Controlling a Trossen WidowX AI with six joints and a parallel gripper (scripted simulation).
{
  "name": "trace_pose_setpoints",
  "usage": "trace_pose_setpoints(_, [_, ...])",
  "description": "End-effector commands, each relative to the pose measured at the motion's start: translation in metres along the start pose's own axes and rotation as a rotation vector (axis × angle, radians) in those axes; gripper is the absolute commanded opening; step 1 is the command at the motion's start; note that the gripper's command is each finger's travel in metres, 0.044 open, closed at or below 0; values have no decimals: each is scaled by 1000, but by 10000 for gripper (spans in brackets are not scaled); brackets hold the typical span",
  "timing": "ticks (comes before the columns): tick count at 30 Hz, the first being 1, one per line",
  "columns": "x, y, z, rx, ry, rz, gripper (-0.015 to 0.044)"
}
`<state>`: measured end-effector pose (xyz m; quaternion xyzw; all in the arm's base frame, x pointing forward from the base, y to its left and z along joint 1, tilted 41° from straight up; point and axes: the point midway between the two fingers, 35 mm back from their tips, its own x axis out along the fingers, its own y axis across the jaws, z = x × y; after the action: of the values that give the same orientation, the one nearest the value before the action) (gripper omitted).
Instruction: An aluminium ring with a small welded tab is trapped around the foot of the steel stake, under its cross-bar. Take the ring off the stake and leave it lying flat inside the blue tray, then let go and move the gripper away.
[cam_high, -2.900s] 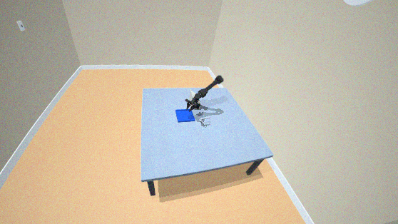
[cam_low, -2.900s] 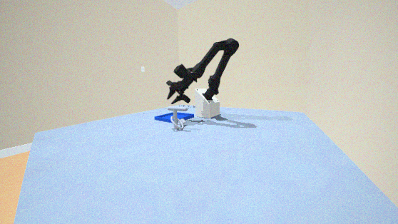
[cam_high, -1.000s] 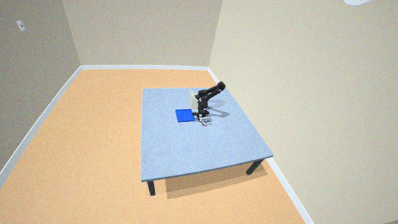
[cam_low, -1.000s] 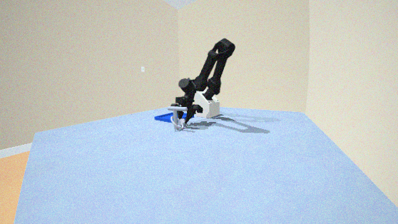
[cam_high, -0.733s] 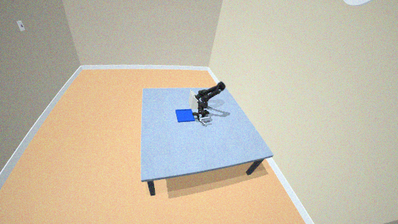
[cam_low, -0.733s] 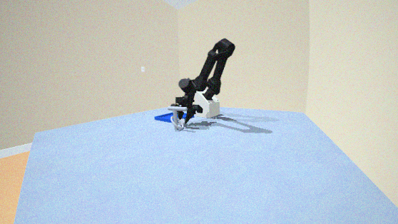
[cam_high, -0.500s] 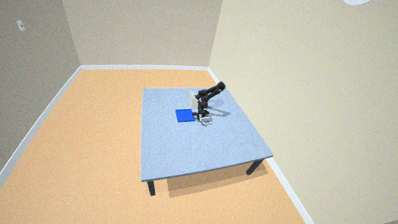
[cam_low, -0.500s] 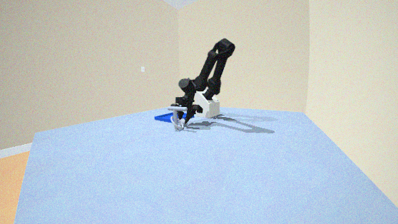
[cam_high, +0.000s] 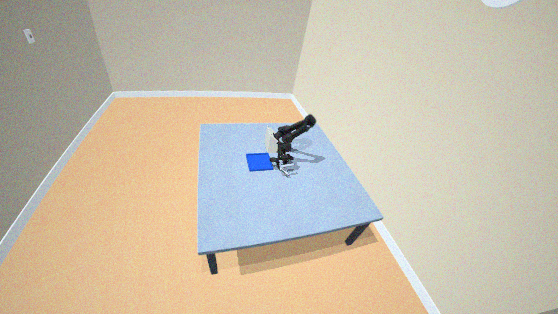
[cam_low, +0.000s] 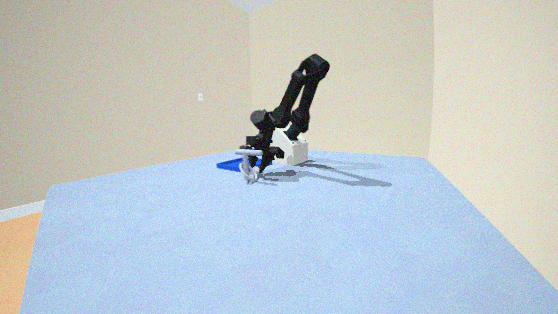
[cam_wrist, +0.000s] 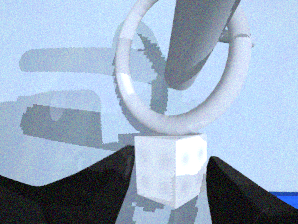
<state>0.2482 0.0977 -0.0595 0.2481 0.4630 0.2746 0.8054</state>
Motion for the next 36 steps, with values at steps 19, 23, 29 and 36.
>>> trace_pose_setpoints(19, [-18, -1, 14, -1, -5, -3, 0])
trace_pose_setpoints(23, [-18, -3, 14, 0, 14, -4, 0])
trace_pose_setpoints(29, [-17, -8, 15, 2, 58, -5, 0])
trace_pose_setpoints(36, [-17, -12, 17, 6, 108, -1, 0])
